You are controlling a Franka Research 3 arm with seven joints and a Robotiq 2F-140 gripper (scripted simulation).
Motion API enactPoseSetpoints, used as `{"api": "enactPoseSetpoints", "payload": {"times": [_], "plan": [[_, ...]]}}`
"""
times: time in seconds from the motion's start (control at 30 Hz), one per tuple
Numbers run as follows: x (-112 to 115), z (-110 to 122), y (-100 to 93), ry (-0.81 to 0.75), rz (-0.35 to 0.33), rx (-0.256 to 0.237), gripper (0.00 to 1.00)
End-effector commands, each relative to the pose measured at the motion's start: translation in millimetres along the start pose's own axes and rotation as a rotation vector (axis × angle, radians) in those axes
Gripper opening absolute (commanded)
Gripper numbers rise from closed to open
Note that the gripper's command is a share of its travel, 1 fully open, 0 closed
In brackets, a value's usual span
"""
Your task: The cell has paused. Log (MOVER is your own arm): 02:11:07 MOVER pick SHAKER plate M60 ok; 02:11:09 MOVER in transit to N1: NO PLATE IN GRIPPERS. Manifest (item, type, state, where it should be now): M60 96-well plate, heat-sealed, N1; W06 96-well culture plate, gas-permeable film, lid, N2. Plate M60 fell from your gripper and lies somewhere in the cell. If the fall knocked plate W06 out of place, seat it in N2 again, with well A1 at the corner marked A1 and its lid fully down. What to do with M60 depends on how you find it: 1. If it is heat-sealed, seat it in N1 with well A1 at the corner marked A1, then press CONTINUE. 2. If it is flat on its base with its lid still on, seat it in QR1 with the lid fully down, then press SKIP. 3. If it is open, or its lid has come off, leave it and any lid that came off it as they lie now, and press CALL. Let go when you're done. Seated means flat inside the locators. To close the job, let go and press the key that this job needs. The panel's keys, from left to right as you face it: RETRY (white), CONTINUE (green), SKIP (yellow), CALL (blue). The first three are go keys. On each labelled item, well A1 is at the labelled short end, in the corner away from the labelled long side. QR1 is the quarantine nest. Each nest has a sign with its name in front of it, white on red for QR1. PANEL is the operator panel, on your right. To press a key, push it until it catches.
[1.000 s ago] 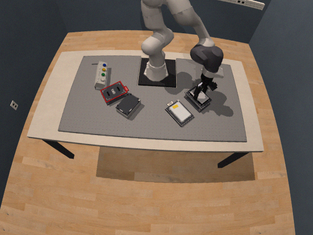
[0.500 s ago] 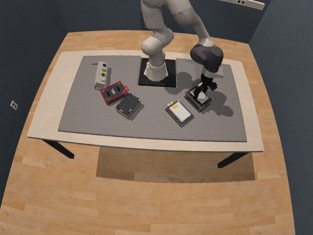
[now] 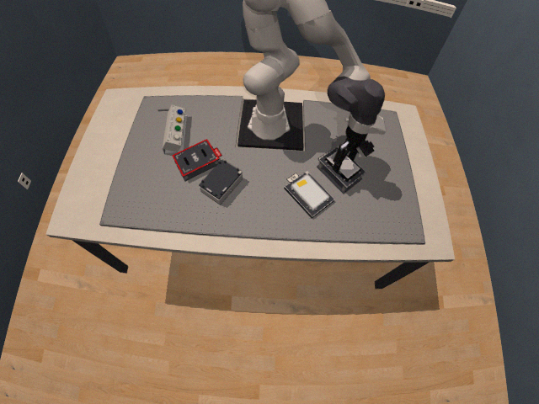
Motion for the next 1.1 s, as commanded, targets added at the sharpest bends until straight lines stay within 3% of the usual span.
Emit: {"api": "enactPoseSetpoints", "payload": {"times": [0.0, 0.27, 0.3, 1.07], "plan": [[0.3, 0.4, 1.1, -0.004, 0.000, 0.002, 0.10], [0.3, 0.4, 1.1, -0.004, 0.000, 0.002, 0.10], [0.3, 0.4, 1.1, -0.004, 0.000, 0.002, 0.70], [0.3, 0.4, 1.1, -0.004, 0.000, 0.002, 0.70]]}}
Point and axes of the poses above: the point where the finger pads meet when closed, its own y axis out along the fingers, its own z axis across the jaws, x = y × z, the point moved 8 cm from there along -y, back along the fingers, and after that the axes turned 4 degrees about -y, right-handed, at the moved point
